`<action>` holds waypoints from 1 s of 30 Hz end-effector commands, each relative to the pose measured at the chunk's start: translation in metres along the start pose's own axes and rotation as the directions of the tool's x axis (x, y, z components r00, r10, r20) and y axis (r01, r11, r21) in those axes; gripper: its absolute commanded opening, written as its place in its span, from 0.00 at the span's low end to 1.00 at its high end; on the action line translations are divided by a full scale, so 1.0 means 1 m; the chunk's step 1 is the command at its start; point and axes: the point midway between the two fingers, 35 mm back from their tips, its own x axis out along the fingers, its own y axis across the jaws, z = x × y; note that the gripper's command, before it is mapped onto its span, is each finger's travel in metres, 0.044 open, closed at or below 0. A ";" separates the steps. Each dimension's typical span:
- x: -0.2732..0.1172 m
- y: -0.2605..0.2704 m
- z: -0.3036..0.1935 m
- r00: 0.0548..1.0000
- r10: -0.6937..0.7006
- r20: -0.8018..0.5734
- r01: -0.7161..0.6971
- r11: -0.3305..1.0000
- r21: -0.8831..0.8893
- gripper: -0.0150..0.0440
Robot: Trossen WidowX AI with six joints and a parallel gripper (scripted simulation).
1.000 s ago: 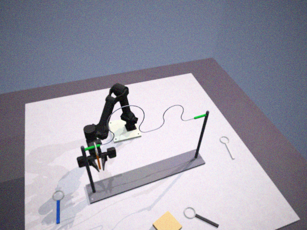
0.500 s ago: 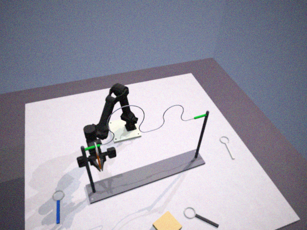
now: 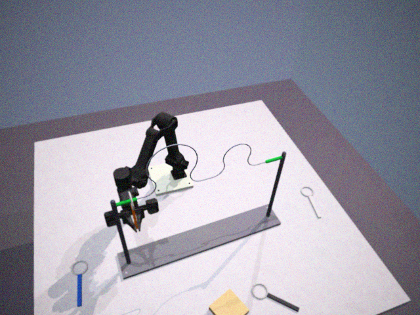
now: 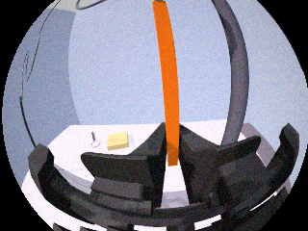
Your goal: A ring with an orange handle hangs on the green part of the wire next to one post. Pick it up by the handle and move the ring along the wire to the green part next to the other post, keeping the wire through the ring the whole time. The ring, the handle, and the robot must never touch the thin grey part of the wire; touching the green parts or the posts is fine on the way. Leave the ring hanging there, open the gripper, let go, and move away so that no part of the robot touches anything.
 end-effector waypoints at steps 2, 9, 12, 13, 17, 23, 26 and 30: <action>0.000 0.001 0.001 1.000 0.003 0.001 -0.003 1.000 0.002 0.00; 0.000 0.001 0.001 1.000 0.003 0.001 -0.003 1.000 0.002 0.00; 0.000 0.001 0.001 1.000 0.003 0.001 -0.003 1.000 0.002 0.00; 0.000 0.001 0.001 1.000 0.003 0.001 -0.003 1.000 0.002 0.00; 0.000 0.001 0.001 1.000 0.003 0.001 -0.003 1.000 0.003 0.00; 0.000 0.007 0.001 1.000 0.004 0.000 -0.004 1.000 0.003 0.00; 0.000 0.010 0.001 1.000 0.004 0.000 -0.004 1.000 0.004 0.00; 0.000 0.014 0.001 1.000 0.005 0.000 -0.005 1.000 0.005 0.00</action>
